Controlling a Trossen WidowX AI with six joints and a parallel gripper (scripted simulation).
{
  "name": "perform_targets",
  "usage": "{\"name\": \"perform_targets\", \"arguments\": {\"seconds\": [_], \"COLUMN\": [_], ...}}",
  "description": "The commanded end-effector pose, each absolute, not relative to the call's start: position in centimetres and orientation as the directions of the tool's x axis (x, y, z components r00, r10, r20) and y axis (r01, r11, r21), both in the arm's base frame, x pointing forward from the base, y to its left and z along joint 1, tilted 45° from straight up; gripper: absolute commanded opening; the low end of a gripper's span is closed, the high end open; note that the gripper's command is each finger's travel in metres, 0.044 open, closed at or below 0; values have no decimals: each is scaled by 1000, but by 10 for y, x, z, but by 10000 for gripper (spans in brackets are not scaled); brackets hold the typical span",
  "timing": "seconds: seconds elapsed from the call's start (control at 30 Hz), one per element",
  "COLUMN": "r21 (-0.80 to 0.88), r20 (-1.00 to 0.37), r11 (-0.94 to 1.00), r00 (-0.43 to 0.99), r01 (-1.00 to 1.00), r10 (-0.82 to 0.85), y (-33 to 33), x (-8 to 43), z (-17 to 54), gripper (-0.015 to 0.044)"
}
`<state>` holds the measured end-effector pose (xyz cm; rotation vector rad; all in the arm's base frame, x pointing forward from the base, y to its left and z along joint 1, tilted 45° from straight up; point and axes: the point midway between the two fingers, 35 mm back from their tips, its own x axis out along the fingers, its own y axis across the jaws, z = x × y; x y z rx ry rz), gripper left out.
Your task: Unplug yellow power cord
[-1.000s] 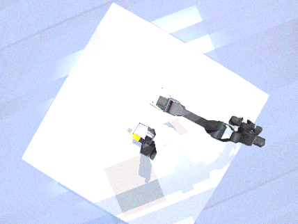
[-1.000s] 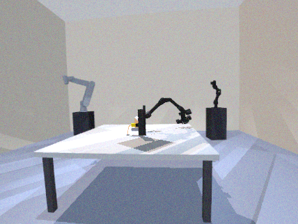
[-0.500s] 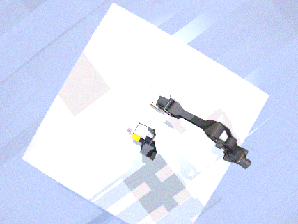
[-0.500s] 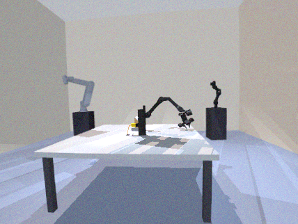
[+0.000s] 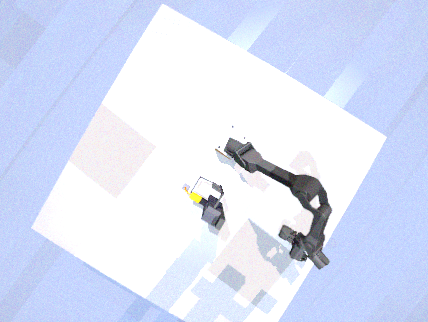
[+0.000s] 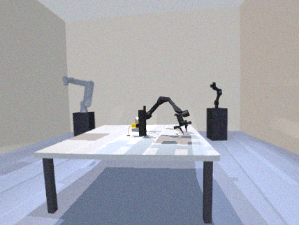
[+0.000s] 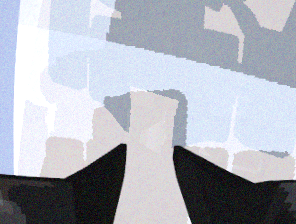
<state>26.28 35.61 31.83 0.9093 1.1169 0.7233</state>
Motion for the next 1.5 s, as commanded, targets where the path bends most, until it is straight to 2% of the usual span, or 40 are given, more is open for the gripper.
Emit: {"name": "perform_targets", "arguments": {"seconds": [0.0,0.23,0.5,0.7,0.93,1.0,1.23,1.47], "r21": [856,774,627,504,378,370,239,62], "r20": [-491,-613,-768,-861,-926,-928,-873,-718], "r11": [517,610,684,684,640,584,222,-156], "r00": [367,446,441,372,259,250,109,153], "r01": [32,172,373,527,669,723,945,986], "r10": [790,652,464,347,276,278,476,679], "y": [325,261,158,71,-17,-32,-97,-125], "x": [304,367,416,426,409,407,326,256], "z": [290,236,159,102,49,41,1,-11], "gripper": [160,160,160,160,160,160,160,160]}}
